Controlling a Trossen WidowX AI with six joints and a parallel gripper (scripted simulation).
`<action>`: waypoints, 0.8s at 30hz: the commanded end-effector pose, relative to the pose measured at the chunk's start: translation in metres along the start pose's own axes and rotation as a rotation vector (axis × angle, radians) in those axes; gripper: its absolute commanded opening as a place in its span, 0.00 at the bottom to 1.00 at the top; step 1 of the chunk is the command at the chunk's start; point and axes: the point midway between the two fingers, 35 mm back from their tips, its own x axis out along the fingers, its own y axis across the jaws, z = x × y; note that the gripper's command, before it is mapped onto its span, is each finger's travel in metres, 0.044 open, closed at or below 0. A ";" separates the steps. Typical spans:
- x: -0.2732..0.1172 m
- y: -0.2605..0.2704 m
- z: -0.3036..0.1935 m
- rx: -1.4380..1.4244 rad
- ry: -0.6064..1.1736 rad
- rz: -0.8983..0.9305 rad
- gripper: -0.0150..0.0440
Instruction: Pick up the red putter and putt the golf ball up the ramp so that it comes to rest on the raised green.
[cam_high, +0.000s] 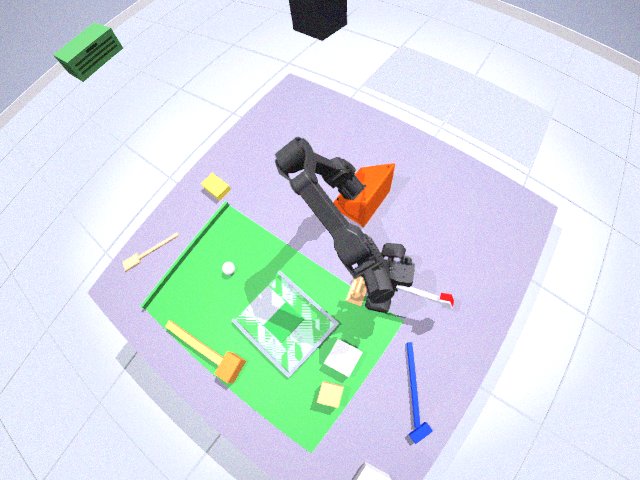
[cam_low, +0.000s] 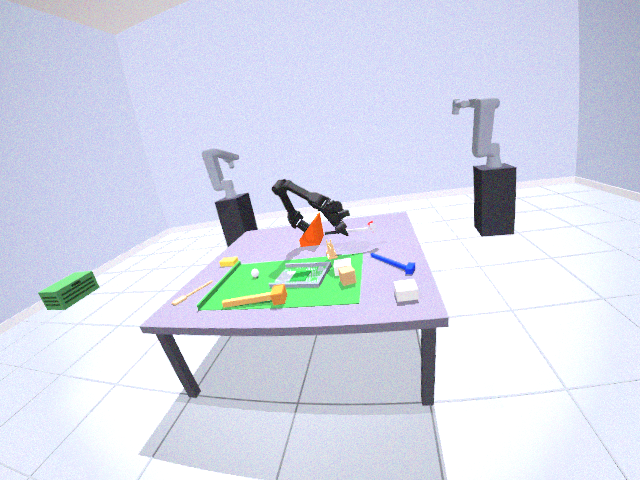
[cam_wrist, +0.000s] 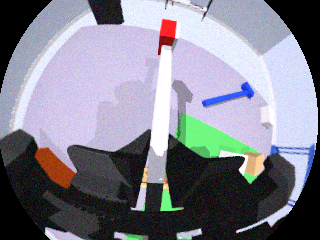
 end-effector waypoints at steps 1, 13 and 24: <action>-0.019 0.000 0.011 0.006 -0.014 -0.006 0.25; -0.025 -0.013 -0.004 0.199 -0.063 -0.055 0.25; -0.064 -0.055 -0.033 0.716 -0.254 -0.155 0.25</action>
